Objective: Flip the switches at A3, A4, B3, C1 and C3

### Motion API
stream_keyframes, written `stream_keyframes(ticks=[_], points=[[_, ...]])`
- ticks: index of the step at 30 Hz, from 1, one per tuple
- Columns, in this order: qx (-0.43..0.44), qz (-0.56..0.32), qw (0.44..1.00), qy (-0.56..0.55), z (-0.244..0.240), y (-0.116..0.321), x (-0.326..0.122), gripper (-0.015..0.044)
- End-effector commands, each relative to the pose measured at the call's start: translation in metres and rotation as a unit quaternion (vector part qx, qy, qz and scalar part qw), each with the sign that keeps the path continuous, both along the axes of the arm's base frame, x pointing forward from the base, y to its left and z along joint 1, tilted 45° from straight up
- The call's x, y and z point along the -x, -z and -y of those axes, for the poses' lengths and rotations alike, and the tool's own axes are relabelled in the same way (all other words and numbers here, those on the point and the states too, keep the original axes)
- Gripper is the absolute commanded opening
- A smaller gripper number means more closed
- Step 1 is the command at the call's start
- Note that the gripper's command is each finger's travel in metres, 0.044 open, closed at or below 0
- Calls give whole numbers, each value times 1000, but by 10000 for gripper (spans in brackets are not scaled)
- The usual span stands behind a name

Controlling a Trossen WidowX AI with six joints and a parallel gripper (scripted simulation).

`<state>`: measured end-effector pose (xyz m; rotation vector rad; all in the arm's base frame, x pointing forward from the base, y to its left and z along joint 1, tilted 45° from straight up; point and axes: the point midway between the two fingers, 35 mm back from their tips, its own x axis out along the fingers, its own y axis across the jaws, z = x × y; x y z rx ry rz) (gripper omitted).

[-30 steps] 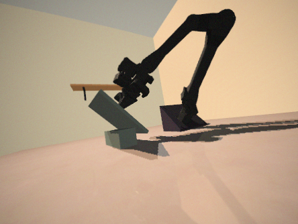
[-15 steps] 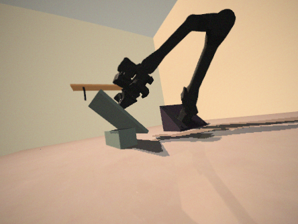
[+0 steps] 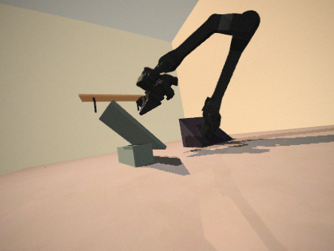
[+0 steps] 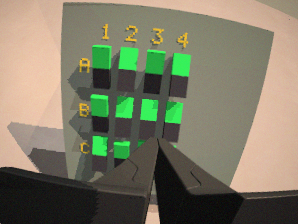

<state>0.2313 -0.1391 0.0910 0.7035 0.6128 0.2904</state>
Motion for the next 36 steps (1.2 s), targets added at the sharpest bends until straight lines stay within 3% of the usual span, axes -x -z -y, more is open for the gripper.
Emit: stream_keyframes(ticks=[1,11,36], points=[[-1,8,1000,1,4,-8,8,0],[-2,7,1000,1,-57,-1,46,0],[-5,19,1000,11,-78,17,11,0]])
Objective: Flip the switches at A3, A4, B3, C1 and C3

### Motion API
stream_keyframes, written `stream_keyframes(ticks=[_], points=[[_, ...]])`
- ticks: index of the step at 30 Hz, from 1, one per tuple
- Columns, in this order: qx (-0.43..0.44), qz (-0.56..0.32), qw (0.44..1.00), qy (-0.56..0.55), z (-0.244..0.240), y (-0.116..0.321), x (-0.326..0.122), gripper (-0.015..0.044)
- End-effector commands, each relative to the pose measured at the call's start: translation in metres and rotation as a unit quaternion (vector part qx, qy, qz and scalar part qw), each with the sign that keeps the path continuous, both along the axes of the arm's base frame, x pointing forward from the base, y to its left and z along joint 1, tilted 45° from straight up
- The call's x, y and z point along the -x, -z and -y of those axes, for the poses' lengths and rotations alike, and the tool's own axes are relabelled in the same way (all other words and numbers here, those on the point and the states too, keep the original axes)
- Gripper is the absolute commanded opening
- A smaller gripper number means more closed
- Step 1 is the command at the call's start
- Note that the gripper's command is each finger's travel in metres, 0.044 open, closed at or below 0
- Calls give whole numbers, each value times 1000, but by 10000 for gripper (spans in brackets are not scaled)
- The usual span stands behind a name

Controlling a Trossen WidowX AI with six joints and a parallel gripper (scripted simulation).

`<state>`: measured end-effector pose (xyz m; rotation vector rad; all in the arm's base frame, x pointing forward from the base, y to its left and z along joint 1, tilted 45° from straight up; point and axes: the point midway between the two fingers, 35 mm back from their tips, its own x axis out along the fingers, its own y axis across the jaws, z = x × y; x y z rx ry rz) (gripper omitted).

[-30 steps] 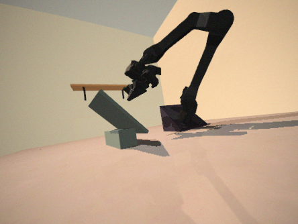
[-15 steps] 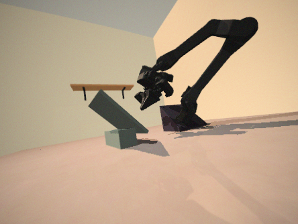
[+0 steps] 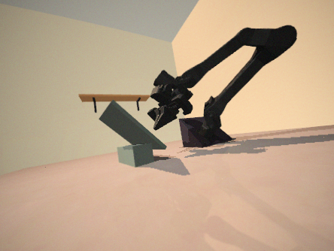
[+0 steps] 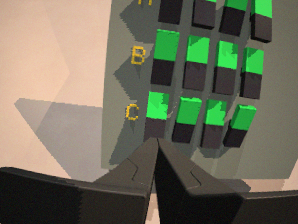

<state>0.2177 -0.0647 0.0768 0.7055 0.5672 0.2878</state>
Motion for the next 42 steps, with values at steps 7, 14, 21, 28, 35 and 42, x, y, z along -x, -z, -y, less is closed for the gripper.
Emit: stream_keyframes(ticks=[7,14,21,28,35,42], points=[[-2,-2,1000,1,-6,6,-8,0],[-2,-2,1000,1,-10,9,-15,0],[-2,-2,1000,1,-10,9,-15,0],[-2,-2,1000,1,-10,9,-15,0],[-2,-2,1000,1,-10,9,-15,0],[-2,-2,1000,1,-10,9,-15,0]])
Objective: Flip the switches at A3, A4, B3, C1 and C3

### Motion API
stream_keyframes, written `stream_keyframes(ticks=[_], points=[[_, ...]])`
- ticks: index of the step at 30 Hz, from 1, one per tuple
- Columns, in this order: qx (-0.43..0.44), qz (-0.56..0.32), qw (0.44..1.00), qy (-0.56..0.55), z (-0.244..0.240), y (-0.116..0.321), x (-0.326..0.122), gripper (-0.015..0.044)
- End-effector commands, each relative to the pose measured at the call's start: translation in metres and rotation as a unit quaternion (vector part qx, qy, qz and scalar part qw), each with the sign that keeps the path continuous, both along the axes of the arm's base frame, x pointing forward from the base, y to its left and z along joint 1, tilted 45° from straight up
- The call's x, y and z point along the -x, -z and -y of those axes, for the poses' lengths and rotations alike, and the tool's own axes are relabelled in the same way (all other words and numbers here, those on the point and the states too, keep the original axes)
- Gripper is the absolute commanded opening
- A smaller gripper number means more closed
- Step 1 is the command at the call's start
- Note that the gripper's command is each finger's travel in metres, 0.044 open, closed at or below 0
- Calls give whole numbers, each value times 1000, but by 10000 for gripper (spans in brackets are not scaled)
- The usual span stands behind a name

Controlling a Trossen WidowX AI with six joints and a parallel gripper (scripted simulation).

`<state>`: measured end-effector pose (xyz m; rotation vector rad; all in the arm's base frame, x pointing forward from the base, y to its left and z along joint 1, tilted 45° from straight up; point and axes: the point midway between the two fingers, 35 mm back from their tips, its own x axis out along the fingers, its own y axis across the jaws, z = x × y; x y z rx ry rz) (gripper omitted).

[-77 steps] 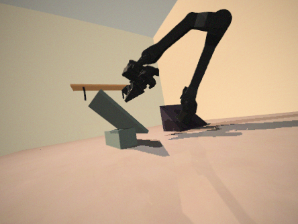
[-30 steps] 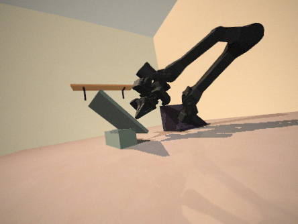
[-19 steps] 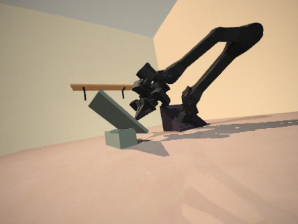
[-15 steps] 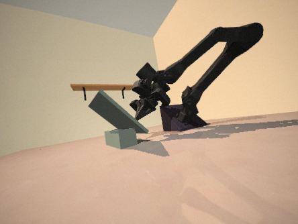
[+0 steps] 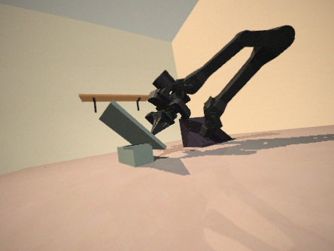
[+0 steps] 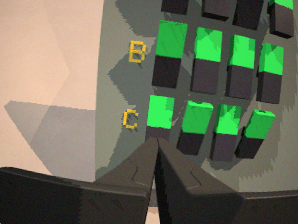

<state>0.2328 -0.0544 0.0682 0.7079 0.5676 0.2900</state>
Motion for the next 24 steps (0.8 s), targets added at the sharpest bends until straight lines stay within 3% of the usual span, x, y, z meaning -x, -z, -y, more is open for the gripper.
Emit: stream_keyframes(ticks=[1,24], points=[[0,-2,1000,2,0,1,0,0],[0,-2,1000,1,-1,2,-3,0]])
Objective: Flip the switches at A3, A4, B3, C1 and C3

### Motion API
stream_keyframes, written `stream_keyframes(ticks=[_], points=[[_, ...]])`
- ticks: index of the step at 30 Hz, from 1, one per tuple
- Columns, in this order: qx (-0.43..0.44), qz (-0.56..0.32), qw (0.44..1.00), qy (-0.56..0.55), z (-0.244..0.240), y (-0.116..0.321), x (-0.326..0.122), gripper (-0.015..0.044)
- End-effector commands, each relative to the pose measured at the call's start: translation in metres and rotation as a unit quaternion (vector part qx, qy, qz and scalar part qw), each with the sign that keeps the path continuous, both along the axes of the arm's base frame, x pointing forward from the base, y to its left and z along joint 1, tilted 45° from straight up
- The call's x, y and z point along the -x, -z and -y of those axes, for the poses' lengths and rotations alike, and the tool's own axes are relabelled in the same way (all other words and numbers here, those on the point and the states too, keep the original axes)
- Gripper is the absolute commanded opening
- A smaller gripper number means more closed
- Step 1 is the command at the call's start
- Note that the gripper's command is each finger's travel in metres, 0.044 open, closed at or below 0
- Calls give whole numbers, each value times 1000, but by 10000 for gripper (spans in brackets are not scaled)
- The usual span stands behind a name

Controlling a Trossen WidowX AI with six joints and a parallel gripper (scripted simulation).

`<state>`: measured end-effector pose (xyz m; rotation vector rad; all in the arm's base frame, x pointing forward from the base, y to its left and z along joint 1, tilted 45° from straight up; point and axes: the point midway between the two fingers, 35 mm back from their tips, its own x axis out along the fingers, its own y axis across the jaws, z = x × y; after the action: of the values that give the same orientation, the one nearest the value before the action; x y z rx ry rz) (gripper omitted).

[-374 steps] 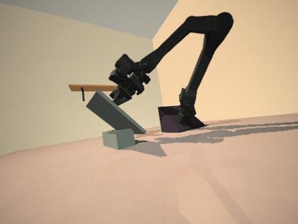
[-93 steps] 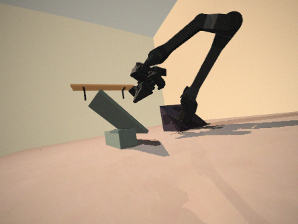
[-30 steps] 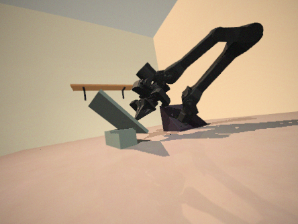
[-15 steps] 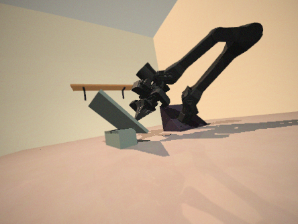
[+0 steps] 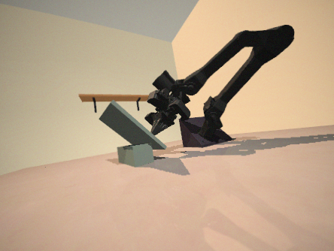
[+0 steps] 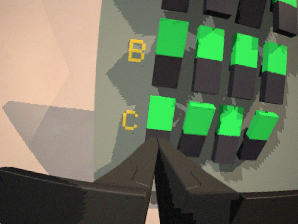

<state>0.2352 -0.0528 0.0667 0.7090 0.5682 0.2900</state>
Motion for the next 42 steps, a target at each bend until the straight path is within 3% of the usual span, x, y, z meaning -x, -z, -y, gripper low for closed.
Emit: stream_keyframes(ticks=[1,14,26,37,42], points=[[0,-1,1000,1,0,1,-1,0],[1,-1,1000,0,0,1,-1,0],[2,-13,1000,-7,30,-25,50,0],[2,-13,1000,-7,30,-24,50,0],[3,-14,1000,-7,53,-4,48,0]])
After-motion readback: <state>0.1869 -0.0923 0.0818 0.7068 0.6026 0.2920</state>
